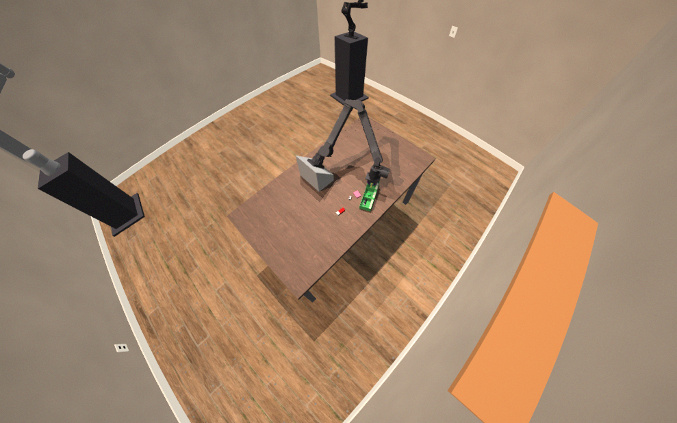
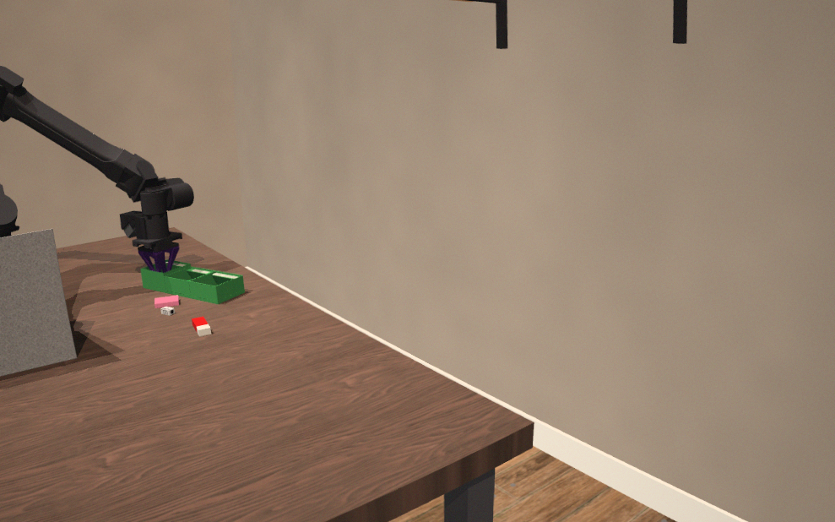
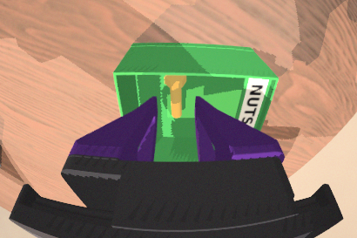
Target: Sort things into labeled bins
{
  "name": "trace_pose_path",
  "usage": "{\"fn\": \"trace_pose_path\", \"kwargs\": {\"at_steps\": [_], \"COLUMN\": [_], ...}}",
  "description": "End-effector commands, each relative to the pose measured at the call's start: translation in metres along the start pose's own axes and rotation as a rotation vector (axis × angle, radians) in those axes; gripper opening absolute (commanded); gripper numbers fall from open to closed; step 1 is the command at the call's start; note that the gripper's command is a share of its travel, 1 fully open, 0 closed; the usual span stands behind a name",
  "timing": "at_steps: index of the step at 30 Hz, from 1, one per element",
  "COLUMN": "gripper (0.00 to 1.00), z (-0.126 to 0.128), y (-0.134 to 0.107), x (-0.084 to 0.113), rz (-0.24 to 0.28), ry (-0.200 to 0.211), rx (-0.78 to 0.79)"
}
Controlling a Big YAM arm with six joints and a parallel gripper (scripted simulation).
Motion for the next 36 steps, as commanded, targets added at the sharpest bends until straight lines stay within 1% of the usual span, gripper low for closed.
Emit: {"fn": "trace_pose_path", "kwargs": {"at_steps": [1,8,12,14,15,17,19,21,26,28,29,31,32,33,34,35,36], "gripper": [0.28,0.28,0.28,0.28,0.28,0.28,0.28,0.28,0.28,0.28,0.28,0.28,0.28,0.28,0.28,0.28,0.28], "z": [-0.019,-0.016,-0.019,-0.019,-0.014,-0.014,-0.019,-0.019,-0.019,-0.018,-0.009,-0.009,0.003,0.001,-0.010,-0.015,-0.010], "y": [0.000,-0.002,0.000,0.000,-0.004,-0.001,0.000,0.000,0.001,-0.001,-0.008,-0.008,0.000,0.003,0.000,0.005,-0.001], "x": [0.023,0.030,0.039,0.039,0.034,0.040,0.046,0.048,0.072,0.071,0.062,0.062,0.048,0.050,0.059,0.059,0.059], "rz": [0.017,0.014,0.017,0.017,0.012,0.015,0.017,0.018,0.020,0.019,0.010,0.010,-0.007,-0.006,0.010,0.006,0.010], "ry": [-0.049,-0.043,-0.051,-0.051,-0.036,-0.043,-0.051,-0.051,-0.052,-0.049,-0.024,-0.024,0.012,0.007,-0.026,-0.025,-0.026], "rx": [0.023,0.016,0.025,0.025,0.009,0.016,0.025,0.025,0.027,0.024,-0.003,-0.003,-0.001,0.009,0.012,0.037,0.012]}}
Point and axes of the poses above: the point where the finger pads meet when closed, its own x axis back along the fingers, its own z axis across the jaws, y = z × x, the point moved 4 cm from there along x, back along the fingers, and after that the axes turned 9 degrees about x, right-handed, at the moved point
